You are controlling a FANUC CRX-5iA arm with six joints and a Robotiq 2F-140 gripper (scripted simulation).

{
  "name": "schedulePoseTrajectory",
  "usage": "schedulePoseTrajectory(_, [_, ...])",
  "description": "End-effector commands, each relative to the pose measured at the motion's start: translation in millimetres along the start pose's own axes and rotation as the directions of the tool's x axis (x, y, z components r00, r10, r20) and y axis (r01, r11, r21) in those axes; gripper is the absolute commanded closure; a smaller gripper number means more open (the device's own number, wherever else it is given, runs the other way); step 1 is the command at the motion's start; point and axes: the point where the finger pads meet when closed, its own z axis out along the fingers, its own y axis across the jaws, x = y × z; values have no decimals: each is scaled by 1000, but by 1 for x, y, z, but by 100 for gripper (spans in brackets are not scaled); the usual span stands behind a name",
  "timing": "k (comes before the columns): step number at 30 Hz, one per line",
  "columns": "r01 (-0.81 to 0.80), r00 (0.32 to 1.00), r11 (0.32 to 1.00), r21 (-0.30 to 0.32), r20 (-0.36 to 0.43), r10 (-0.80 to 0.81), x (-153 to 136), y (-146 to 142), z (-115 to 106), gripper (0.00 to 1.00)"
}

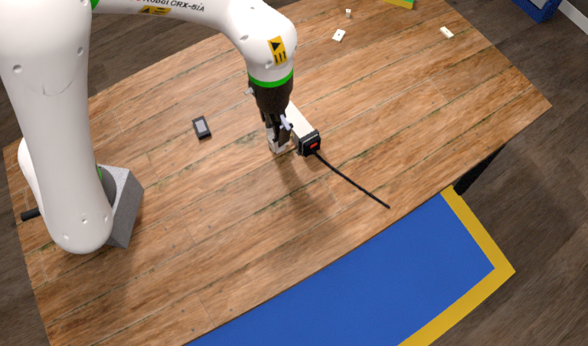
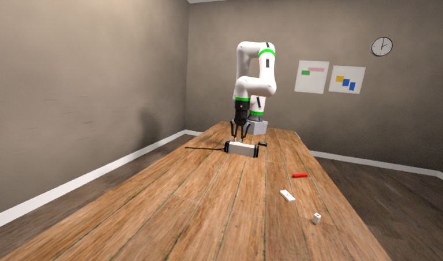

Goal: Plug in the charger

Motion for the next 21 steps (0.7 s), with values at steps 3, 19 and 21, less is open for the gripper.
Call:
schedulePoseTrajectory(3, [0, 1000, 1000, 0, -2, 0, 2, 0, -1, 90])
schedulePoseTrajectory(19, [0, 1000, 1000, 0, -2, 0, 7, 0, -1, 90])
schedulePoseTrajectory(21, [0, 1000, 1000, 0, -2, 0, 8, 0, -1, 90])
